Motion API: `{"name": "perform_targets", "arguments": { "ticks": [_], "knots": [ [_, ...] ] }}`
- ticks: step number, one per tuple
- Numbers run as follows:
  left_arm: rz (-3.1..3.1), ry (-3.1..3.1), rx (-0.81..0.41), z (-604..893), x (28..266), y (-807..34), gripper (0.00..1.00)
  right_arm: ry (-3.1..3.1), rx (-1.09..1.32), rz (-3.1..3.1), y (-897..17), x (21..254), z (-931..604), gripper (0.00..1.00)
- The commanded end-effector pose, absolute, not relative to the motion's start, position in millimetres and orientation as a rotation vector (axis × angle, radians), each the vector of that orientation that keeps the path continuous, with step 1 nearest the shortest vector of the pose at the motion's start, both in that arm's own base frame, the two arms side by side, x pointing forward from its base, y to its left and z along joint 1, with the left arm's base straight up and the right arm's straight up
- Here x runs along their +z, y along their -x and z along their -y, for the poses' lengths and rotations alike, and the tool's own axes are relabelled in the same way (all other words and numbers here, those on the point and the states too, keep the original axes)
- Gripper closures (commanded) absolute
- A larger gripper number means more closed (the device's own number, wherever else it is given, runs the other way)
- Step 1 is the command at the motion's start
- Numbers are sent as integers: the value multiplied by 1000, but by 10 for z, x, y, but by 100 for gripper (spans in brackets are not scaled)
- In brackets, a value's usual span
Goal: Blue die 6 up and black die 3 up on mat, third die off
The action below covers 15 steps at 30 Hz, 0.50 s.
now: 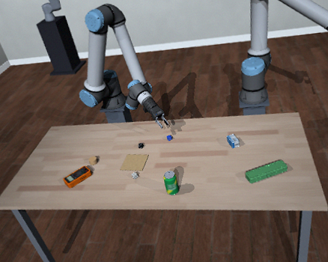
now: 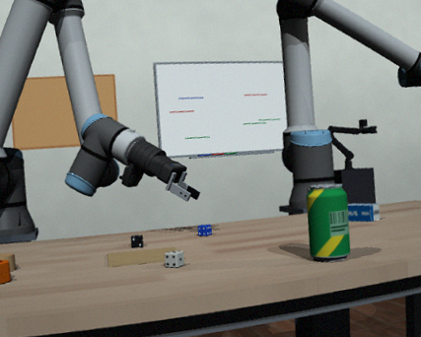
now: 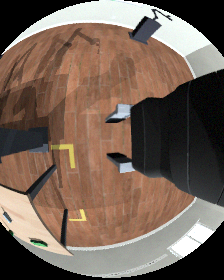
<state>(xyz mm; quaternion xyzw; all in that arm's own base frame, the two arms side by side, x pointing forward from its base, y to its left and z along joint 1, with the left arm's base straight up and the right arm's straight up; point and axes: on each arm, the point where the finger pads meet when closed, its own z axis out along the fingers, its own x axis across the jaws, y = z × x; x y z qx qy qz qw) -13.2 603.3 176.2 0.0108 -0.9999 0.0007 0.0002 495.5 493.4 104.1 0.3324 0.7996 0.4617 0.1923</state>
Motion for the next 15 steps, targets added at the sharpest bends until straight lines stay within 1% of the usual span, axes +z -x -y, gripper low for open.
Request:
{"name": "perform_targets", "arguments": {
  "ticks": [1, 15],
  "knots": [
    [3141, -34, 0, -6039, 1770, 131, 0, -947, 1256, -2278, -4971, 1056, -4952, 21],
    [3141, -34, 0, -6039, 1770, 131, 0, -1011, 1055, -2429, -5031, 1121, -5004, 21]
  ]
}}
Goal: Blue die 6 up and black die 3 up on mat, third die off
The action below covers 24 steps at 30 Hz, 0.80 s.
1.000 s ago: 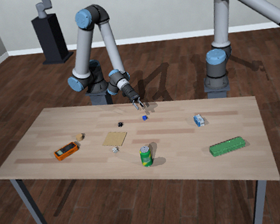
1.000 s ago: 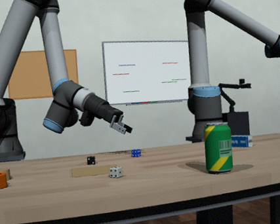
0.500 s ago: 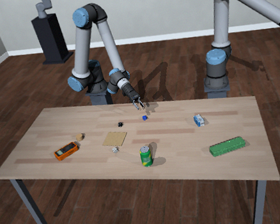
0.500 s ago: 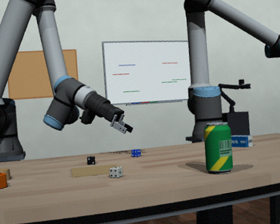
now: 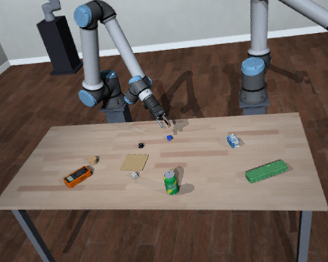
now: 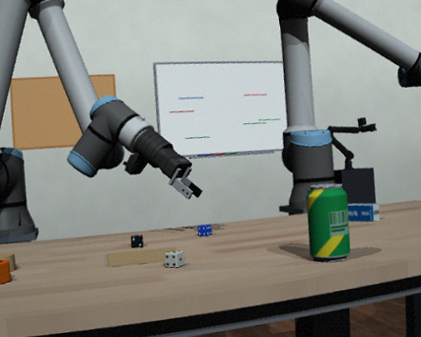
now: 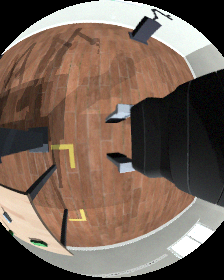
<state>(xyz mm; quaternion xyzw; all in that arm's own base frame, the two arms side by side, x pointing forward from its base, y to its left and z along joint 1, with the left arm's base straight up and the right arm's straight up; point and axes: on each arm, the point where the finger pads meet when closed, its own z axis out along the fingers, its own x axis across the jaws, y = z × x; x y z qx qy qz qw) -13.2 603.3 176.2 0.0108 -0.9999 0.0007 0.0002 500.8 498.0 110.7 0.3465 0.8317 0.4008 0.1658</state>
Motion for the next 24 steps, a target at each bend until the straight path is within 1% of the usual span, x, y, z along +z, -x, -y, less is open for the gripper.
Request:
{"name": "perform_targets", "arguments": {
  "ticks": [1, 12, 15, 24],
  "knots": [
    [3141, -34, 0, -6039, 1770, 131, 0, -1018, 1031, -2445, -5039, 1127, -5012, 21],
    [3141, -34, 0, -6039, 1770, 131, 0, -1094, 721, -2629, -5130, 1213, -5104, 21],
    [3141, -34, 0, -6039, 1770, 131, 0, -1096, 716, -2632, -5131, 1215, -5105, 21],
    [3141, -34, 0, -6039, 1770, 131, 0, -1152, 414, -2769, -5213, 1288, -5187, 21]
  ]
}}
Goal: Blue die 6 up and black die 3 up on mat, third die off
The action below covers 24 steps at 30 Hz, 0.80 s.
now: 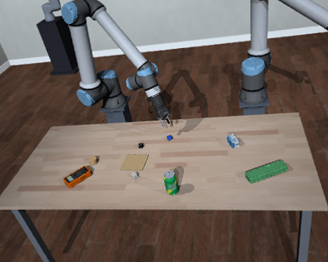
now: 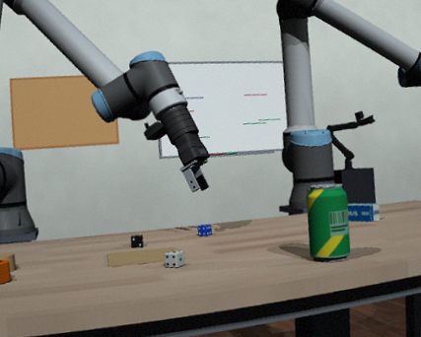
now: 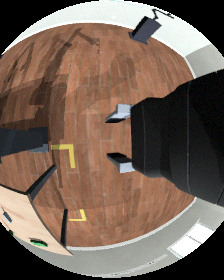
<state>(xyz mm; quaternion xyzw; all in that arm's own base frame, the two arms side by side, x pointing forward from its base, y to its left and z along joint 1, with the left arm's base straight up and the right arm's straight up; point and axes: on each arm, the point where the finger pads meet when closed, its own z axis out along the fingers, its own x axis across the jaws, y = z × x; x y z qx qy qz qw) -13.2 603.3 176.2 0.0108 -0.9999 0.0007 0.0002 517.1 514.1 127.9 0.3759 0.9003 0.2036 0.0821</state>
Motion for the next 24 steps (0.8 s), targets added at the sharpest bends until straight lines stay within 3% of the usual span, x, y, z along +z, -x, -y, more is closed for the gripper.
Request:
{"name": "perform_targets", "arguments": {
  "ticks": [1, 24],
  "knots": [
    [3141, -34, 0, -6039, 1770, 131, 0, -1158, 382, -2781, -5219, 1301, -5192, 21],
    [3141, -34, 0, -6039, 1770, 131, 0, -1207, 8, -2898, -5312, 1387, -5284, 21]
  ]
}}
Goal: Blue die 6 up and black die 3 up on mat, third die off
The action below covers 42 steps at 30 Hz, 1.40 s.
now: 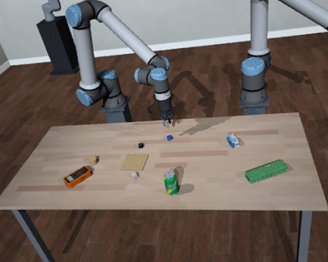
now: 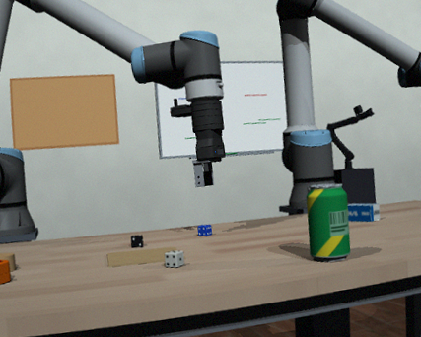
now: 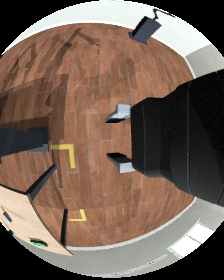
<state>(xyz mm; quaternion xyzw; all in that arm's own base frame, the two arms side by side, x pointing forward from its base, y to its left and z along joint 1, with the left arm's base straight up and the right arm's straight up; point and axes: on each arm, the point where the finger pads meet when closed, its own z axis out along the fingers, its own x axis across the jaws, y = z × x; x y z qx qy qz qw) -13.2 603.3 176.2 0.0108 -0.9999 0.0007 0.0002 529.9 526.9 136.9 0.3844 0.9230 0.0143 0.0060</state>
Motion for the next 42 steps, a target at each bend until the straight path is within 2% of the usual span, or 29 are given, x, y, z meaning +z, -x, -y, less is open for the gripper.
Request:
{"name": "perform_targets", "arguments": {
  "ticks": [1, 7, 8, 19, 25, 27, 28, 42],
  "knots": [
    [3141, -34, 0, -6039, 1770, 131, 0, -1207, 8, -2898, -5312, 1387, -5284, 21],
    [3141, -34, 0, -6039, 1770, 131, 0, -1208, 0, -2900, -5313, 1390, -5285, 21],
    [3141, -34, 0, -6039, 1770, 131, 0, -1208, 0, -2900, -5313, 1390, -5285, 0],
    [3141, -34, 0, -6039, 1770, 131, 0, -1209, 0, -2900, -5313, 1386, -5284, 0],
    [3141, -34, 0, -6039, 1770, 131, 0, -1334, 0, -2844, -5245, 1063, -5205, 0],
    [3141, -34, 0, -6039, 1770, 131, 0, -1345, 0, -2839, -5238, 1037, -5198, 0],
    [3141, -34, 0, -6039, 1770, 131, 0, -1345, 0, -2839, -5238, 1037, -5198, 21],
    [3141, -34, 0, -6039, 1770, 131, 0, -1345, 0, -2839, -5238, 1037, -5198, 21]
  ]
}}
